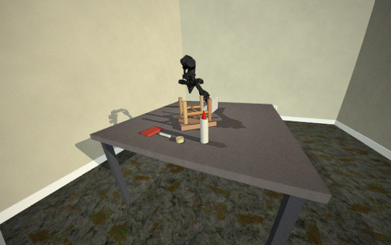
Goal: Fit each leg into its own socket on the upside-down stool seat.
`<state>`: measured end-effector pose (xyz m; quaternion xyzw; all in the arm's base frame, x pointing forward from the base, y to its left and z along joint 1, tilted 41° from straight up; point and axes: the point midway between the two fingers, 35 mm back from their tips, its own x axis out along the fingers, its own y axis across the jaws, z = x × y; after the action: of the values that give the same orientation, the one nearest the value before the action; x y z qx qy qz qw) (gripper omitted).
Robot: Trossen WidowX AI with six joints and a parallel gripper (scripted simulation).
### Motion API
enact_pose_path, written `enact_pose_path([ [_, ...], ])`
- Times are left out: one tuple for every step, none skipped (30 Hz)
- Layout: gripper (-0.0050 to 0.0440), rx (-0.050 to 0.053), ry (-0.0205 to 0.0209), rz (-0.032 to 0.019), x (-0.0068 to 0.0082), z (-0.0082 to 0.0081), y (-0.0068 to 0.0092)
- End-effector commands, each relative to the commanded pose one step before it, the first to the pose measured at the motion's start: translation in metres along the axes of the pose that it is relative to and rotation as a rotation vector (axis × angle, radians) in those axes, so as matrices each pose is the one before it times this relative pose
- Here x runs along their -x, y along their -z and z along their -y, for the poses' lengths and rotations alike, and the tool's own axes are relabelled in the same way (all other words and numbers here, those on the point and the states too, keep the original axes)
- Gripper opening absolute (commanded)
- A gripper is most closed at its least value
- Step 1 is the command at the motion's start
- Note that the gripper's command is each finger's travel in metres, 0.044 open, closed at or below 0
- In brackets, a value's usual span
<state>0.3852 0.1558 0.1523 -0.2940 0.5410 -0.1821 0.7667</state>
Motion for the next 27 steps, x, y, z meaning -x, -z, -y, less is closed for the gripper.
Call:
enact_pose_path([
  [0.0000,-0.1000,0.03198,-0.00294,0.00459,0.04270,0.00384],
  [0.0000,-0.0261,0.00913,-0.00201,0.00062,0.01114,0.00077],
  [0.0000,-0.0267,0.00936,-0.00206,0.00053,0.01144,0.00049],
  [0.0000,-0.0278,0.00999,-0.00202,0.00049,0.01187,0.00067],
  [0.0000,-0.0284,0.01032,-0.00202,0.00040,0.01215,0.00054],
  [0.0000,-0.0250,0.00927,-0.00169,0.00029,0.01069,0.00051],
  [0.0000,-0.0079,0.00294,-0.00051,0.00007,0.00336,0.00013],
  [0.0000,0.0000,0.00000,0.00000,0.00000,0.00000,0.00000],
  [0.0000,0.0000,0.00000,0.00000,0.00000,0.00000,0.00000],
  [0.0000,0.0000,0.00000,0.00000,0.00000,0.00000,0.00000],
  [0.0000,0.0000,0.00000,0.00000,-0.00054,0.00000,0.00014],
  [0.0000,0.0000,0.00001,0.00000,-0.00163,0.00000,0.00044],
  [0.0000,0.0000,0.00000,0.00000,0.00000,0.00000,0.00000],
  [0.0000,0.0000,0.00000,0.00000,0.00000,0.00000,0.00000],
  [0.0000,0.0000,0.00003,0.00001,-0.00272,0.00001,0.00077],
  [0.0000,0.0000,0.00007,0.00003,-0.00354,0.00004,0.00106],
  [0.0000,0.0000,0.00011,0.00005,-0.00360,0.00006,0.00115],
  [0.0000,0.0000,0.00015,0.00007,-0.00360,0.00009,0.00122],
  [0.0000,0.0000,0.00018,0.00008,-0.00356,0.00011,0.00127],
  [0.0000,0.0000,0.00016,0.00007,-0.00274,0.00010,0.00103],
  [0.0000,0.0000,0.00011,0.00005,-0.00164,0.00007,0.00064],
  [0.0000,0.0000,0.00004,0.00002,-0.00055,0.00002,0.00022],
  [0.0000,0.0000,-0.00002,-0.00001,-0.00027,-0.00001,0.00004],
  [0.0000,0.0000,-0.00006,-0.00003,-0.00080,-0.00004,0.00011],
  [0.0000,0.0000,-0.00010,-0.00005,-0.00133,-0.00006,0.00020],
  [0.0000,0.0000,-0.00012,-0.00006,-0.00162,-0.00007,0.00025],
  [0.0000,0.0000,-0.00011,-0.00005,-0.00162,-0.00007,0.00026],
])
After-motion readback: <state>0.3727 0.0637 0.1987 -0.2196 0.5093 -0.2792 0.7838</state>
